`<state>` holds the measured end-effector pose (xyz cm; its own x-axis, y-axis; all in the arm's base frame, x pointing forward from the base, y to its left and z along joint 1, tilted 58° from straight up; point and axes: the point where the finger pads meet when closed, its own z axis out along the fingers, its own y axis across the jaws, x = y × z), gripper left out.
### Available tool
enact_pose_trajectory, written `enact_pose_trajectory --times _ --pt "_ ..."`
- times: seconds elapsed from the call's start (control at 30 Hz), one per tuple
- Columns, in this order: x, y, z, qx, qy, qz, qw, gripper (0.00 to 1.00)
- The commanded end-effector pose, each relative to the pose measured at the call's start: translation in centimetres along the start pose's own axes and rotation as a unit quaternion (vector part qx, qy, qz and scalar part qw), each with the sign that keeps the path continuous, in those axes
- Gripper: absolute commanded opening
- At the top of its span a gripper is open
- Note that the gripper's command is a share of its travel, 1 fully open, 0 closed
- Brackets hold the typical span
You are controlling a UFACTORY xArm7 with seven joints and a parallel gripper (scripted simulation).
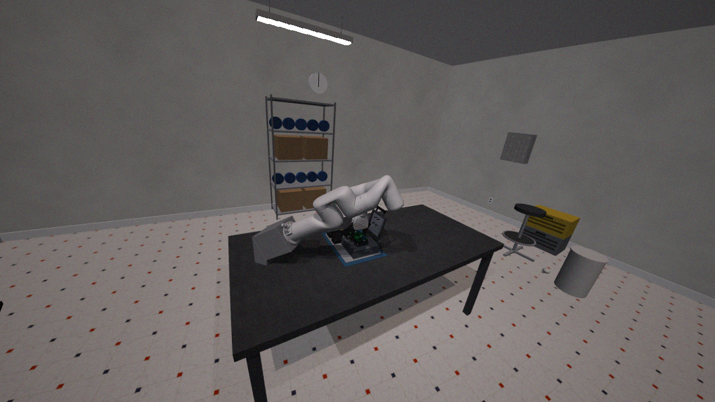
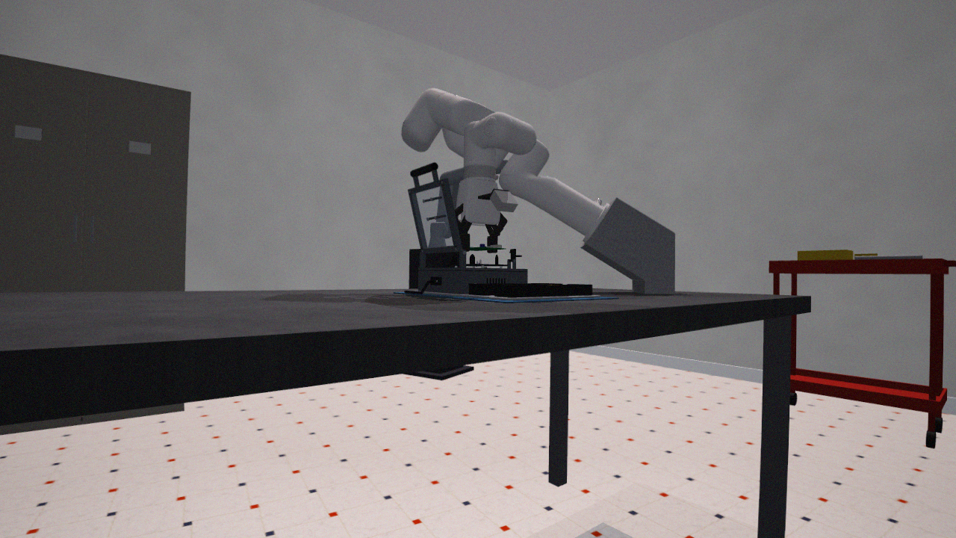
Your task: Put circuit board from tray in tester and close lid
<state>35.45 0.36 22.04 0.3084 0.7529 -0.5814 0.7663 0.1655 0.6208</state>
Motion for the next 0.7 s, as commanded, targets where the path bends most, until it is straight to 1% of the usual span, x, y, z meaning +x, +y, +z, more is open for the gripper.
enact_pose_trajectory --times 0.0,0.37,0.67 --pt "0.1 0.1 0.5 -0.001 0.001 0.000 1.000 0.79" --pt "0.1 0.1 1.7 -0.001 0.001 0.000 1.000 0.79" --pt "0.1 0.1 1.9 -0.001 0.001 0.000 1.000 0.79"
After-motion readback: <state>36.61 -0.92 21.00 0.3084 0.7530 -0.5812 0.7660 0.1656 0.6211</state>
